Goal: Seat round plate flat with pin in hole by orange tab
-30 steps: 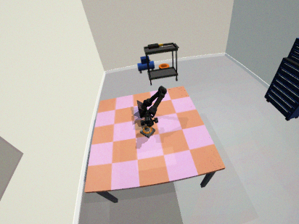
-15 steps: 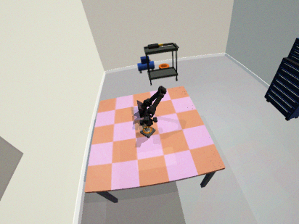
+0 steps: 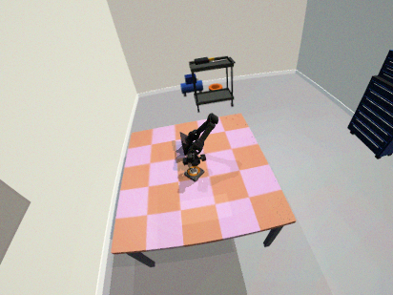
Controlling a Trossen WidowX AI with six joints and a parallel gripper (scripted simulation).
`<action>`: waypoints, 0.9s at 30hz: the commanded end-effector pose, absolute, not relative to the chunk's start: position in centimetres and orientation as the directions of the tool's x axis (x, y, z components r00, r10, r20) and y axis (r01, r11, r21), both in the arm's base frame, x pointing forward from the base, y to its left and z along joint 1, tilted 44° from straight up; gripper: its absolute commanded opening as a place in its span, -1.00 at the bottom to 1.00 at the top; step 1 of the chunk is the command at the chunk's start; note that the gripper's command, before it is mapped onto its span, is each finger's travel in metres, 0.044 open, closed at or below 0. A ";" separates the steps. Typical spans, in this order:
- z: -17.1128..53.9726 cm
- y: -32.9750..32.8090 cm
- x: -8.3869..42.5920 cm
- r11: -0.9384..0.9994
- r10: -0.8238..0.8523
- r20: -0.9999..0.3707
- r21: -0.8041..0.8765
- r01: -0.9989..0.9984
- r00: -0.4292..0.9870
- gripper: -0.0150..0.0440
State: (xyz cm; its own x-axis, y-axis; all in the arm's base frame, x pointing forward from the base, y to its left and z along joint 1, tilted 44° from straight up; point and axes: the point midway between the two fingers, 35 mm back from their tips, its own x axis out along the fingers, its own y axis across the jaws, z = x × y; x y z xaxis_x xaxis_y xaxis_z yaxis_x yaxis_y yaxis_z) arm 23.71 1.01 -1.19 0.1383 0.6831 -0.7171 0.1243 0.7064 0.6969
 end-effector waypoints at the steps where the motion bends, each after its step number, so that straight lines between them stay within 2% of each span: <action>1: -1.7 1.0 23.0 0.710 0.681 -0.722 0.692 0.135 0.119 -0.49; 27: -2.8 0.0 22.6 0.710 0.681 -0.723 0.691 0.135 0.119 -0.49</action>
